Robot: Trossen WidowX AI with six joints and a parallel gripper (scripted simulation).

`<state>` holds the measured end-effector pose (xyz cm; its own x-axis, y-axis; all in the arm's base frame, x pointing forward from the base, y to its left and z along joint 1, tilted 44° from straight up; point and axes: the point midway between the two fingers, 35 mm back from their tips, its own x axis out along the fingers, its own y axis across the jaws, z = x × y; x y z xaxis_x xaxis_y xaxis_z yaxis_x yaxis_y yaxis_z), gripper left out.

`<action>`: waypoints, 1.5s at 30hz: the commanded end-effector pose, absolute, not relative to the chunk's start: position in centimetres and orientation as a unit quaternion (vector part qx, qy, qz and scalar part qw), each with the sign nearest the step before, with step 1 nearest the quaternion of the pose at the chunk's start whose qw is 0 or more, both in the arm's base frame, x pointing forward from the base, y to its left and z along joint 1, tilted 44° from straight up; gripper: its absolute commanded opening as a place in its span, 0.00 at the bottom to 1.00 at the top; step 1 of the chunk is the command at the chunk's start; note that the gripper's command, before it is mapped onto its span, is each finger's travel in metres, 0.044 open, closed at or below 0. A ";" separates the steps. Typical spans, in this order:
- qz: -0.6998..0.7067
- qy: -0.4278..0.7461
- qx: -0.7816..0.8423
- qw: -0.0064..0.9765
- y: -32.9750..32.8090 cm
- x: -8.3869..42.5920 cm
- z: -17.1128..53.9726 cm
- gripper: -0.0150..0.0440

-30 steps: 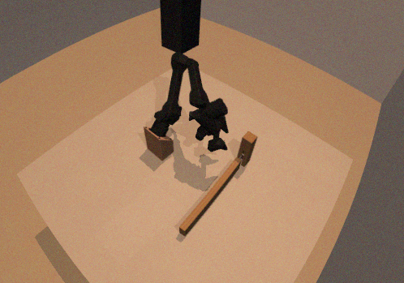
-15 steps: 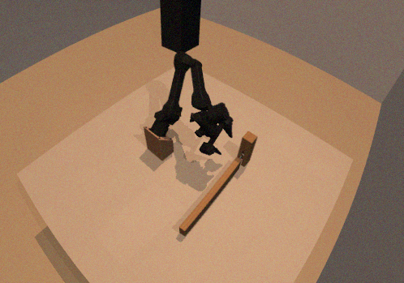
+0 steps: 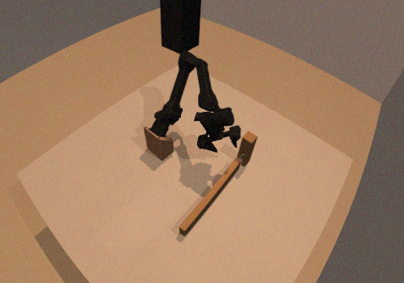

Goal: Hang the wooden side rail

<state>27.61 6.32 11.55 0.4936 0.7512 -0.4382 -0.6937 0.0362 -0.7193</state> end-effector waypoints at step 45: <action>-0.236 0.604 0.744 0.161 5.0 30.6 15.5 1.00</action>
<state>29.91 4.78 12.61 0.2344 0.7859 -0.5722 0.7218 0.2536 0.6440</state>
